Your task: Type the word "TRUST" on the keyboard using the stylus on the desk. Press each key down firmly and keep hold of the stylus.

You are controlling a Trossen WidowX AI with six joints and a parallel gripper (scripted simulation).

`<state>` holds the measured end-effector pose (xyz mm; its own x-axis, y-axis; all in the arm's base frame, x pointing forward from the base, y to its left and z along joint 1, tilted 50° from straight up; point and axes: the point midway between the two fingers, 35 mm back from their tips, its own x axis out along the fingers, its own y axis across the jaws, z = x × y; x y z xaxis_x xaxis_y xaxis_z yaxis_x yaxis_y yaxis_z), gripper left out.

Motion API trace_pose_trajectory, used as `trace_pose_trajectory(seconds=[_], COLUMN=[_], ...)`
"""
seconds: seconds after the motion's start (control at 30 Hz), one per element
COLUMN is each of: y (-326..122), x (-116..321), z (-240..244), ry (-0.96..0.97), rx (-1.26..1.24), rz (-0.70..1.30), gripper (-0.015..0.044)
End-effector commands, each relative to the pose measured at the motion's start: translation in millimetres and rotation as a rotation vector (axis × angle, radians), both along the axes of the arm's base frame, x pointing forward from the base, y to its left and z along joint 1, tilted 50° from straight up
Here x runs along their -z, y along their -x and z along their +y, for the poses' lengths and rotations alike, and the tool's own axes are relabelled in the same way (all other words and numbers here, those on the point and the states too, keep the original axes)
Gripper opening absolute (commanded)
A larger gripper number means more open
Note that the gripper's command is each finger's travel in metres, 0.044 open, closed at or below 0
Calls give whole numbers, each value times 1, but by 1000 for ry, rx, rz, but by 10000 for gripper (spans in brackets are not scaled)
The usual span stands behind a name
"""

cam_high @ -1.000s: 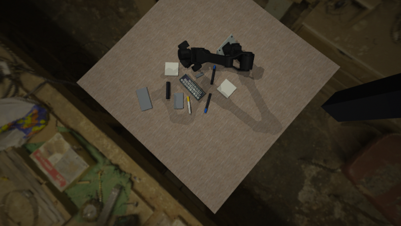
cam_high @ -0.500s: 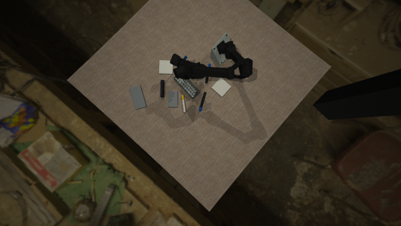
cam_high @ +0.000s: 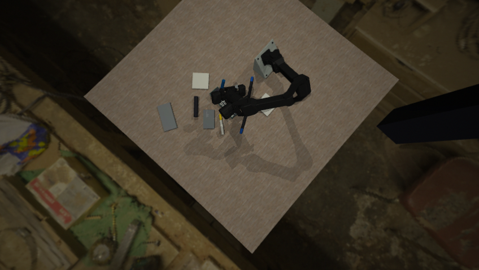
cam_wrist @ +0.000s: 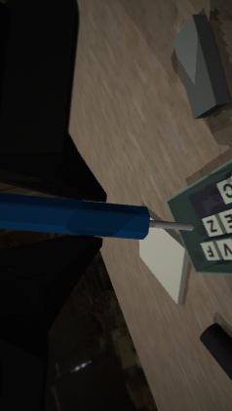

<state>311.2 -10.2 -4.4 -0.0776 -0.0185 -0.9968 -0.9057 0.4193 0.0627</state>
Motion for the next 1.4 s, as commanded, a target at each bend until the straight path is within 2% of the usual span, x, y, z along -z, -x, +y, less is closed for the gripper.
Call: trace_pose_trajectory(seconds=[0.0,0.27,0.8,0.9,1.37], y=[-7,-11,-7,-7,-7], x=[-20,-57,-34,-33,-28], z=[9,30,58,57,63], ry=[46,128,127,127,126], rx=[-166,-496,-496,-496,-496], rz=[-1,30,30,30,30], gripper=[0,0,0,79,81])
